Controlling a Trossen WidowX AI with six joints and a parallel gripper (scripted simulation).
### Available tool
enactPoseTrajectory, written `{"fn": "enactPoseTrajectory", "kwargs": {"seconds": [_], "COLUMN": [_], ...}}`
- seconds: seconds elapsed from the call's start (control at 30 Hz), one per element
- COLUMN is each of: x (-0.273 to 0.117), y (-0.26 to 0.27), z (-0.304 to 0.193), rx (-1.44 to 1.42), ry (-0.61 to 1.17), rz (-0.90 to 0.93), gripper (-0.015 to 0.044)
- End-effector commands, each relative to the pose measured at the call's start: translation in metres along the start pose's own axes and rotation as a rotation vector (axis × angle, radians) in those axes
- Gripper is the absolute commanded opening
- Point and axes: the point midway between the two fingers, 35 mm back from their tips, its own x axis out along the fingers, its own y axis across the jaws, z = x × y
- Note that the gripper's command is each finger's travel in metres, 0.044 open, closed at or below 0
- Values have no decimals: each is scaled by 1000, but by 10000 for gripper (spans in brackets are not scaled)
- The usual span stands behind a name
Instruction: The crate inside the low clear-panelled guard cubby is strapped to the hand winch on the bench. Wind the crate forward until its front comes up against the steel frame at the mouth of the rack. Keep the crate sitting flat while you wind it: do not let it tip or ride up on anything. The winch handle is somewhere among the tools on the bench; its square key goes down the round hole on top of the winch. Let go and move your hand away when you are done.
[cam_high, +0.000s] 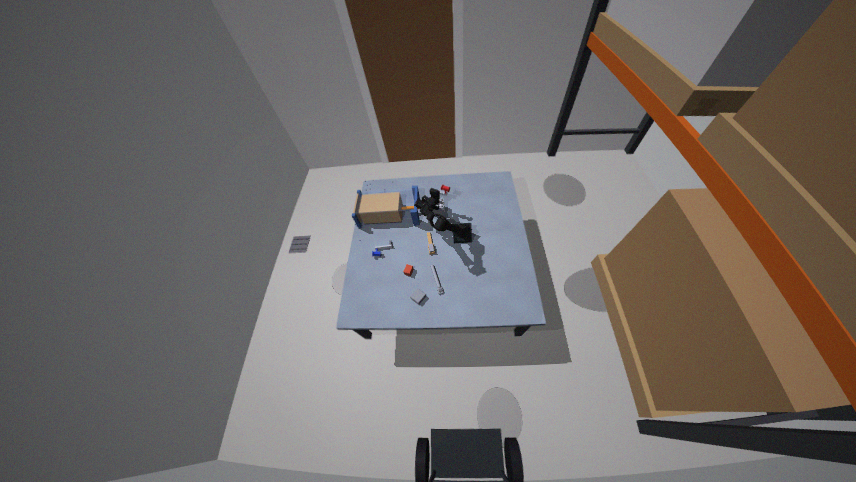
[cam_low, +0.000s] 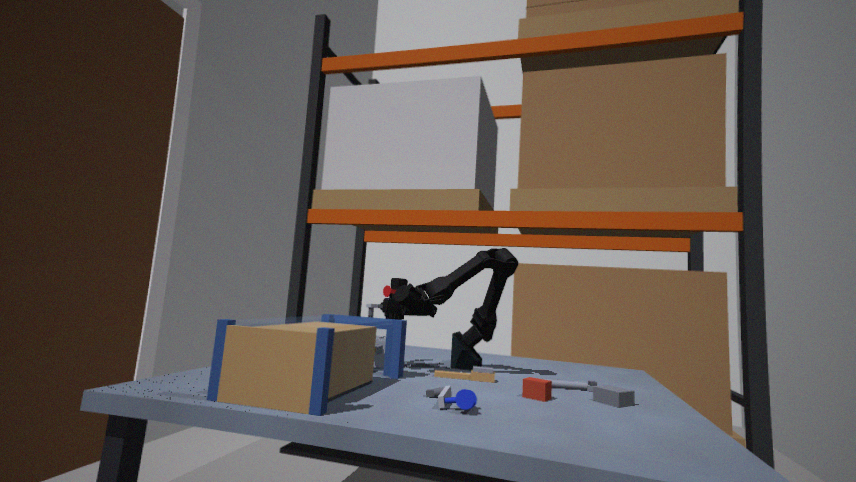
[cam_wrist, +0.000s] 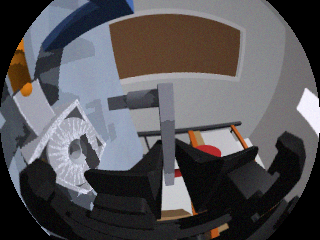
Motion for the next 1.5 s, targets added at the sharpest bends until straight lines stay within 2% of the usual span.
{"fn": "enactPoseTrajectory", "kwargs": {"seconds": [0.0,0.23,0.6,1.47], "x": [0,-2,-22,-15], "y": [-3,1,14,36], "z": [-1,-3,-45,-47], "rx": [8,1,-2,-20], "ry": [3,0,2,4], "rz": [-30,-12,-10,-53], "gripper": [0,0,0,0]}}
